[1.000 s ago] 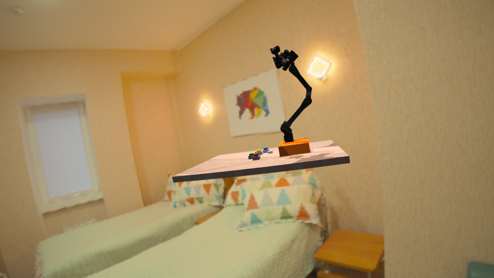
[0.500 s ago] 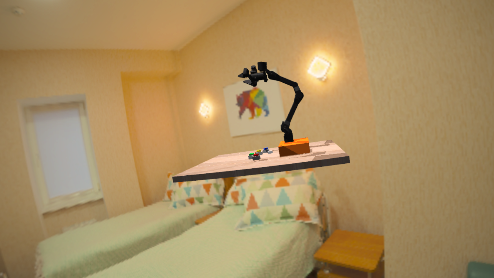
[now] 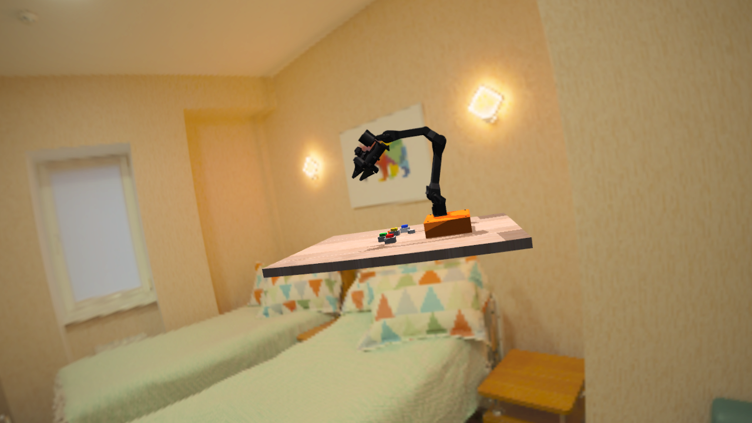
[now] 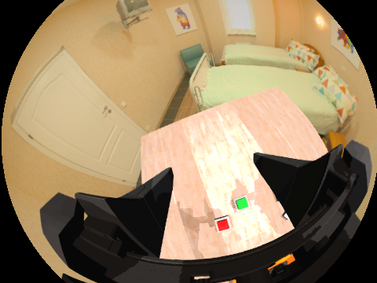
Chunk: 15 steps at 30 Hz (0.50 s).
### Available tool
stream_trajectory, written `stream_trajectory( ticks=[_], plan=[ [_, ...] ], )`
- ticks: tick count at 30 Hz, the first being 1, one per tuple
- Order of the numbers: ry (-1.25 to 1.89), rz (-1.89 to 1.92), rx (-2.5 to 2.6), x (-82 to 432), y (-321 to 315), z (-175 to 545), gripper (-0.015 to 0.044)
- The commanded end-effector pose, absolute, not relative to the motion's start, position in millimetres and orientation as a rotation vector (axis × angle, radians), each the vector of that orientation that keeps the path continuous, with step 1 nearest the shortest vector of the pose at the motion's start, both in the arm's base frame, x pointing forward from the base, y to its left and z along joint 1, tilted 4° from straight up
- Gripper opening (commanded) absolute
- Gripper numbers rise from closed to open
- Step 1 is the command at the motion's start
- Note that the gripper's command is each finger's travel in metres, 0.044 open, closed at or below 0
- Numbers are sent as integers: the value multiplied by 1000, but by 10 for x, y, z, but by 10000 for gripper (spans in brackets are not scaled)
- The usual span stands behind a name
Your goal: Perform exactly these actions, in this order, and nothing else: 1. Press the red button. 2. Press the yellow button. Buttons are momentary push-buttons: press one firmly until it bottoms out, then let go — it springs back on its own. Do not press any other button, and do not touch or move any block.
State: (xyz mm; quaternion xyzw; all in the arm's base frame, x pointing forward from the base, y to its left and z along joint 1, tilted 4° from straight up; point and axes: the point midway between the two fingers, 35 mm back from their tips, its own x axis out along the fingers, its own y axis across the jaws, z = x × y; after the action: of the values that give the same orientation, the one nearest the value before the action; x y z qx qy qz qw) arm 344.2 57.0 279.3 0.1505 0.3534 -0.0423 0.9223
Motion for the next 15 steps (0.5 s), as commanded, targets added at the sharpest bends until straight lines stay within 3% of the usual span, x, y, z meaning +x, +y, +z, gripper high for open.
stream_trajectory(
  ticks=[1, 8, 13, 15],
  plan=[
    [996, -37, 249, 3272, 825, 2082, 400],
    [1519, 13, 124, 2543, 1130, 978, 400],
    [1540, 14, 119, 2506, 1136, 944, 400],
    [1540, 14, 119, 2519, 1149, 842, 348]
  ],
)
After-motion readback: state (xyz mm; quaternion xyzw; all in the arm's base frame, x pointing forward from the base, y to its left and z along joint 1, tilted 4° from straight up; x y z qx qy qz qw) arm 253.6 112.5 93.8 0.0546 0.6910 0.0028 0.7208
